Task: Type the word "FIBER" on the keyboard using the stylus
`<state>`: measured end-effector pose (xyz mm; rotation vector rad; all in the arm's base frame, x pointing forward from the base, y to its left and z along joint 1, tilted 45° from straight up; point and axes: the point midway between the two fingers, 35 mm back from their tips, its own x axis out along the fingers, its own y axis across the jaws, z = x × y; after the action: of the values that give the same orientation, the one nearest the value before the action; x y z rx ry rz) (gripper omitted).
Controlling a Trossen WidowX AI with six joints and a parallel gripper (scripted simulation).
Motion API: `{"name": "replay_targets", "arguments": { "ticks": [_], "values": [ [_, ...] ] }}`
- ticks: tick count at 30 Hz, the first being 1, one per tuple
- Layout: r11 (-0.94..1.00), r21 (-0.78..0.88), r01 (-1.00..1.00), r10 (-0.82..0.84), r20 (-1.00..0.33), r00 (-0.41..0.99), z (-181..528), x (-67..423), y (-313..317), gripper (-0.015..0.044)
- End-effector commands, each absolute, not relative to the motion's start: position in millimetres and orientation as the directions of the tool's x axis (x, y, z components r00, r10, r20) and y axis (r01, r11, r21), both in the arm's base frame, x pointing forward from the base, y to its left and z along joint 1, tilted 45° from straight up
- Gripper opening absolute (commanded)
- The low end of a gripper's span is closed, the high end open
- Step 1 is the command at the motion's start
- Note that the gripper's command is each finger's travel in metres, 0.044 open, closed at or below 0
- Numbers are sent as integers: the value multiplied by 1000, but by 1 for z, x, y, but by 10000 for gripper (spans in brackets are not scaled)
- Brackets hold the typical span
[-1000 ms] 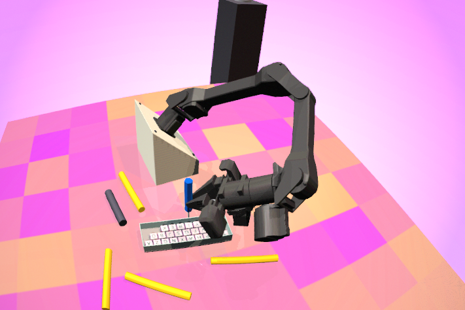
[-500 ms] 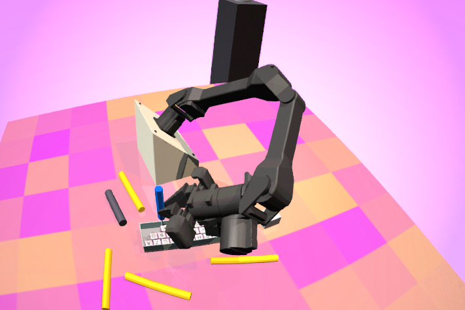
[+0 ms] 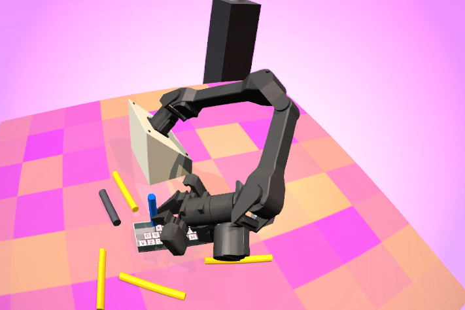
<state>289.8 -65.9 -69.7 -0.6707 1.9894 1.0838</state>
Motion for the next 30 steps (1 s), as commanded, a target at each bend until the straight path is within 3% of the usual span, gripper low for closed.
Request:
{"name": "replay_targets", "arguments": {
  "ticks": [1,3,30],
  "values": [
    [510,459,-727,-83,-815,-573,-72,290,-67,52],
    [510,459,-727,-83,-815,-573,-72,291,-67,81],
    [509,460,-727,-82,-815,-573,-81,291,-58,81]
  ]
}}
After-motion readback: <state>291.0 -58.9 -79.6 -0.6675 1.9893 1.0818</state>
